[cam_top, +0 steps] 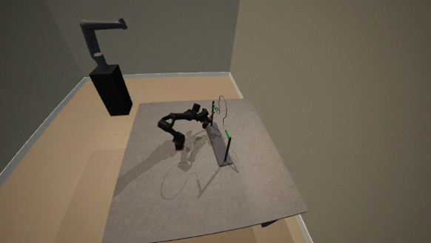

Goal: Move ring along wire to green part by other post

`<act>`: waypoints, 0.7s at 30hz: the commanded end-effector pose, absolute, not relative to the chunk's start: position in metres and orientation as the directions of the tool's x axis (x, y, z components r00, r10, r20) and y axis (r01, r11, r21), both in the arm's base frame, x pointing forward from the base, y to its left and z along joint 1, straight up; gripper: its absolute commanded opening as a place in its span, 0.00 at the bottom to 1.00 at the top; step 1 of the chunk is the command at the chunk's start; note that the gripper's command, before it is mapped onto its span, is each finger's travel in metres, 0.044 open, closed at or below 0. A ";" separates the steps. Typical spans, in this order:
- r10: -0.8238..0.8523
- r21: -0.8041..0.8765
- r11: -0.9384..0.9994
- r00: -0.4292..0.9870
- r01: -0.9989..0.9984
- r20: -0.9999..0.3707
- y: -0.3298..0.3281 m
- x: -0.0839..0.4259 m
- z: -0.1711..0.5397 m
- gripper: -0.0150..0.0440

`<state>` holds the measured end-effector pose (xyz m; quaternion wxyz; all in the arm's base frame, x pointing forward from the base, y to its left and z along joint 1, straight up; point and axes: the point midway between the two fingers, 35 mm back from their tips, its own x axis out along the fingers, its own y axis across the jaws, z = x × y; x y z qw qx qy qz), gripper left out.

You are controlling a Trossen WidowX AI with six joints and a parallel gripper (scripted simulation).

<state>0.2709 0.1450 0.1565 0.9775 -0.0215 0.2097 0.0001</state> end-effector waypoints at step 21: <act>-0.010 -0.041 0.999 0.913 -0.008 -0.409 0.145 0.271 0.155 0.18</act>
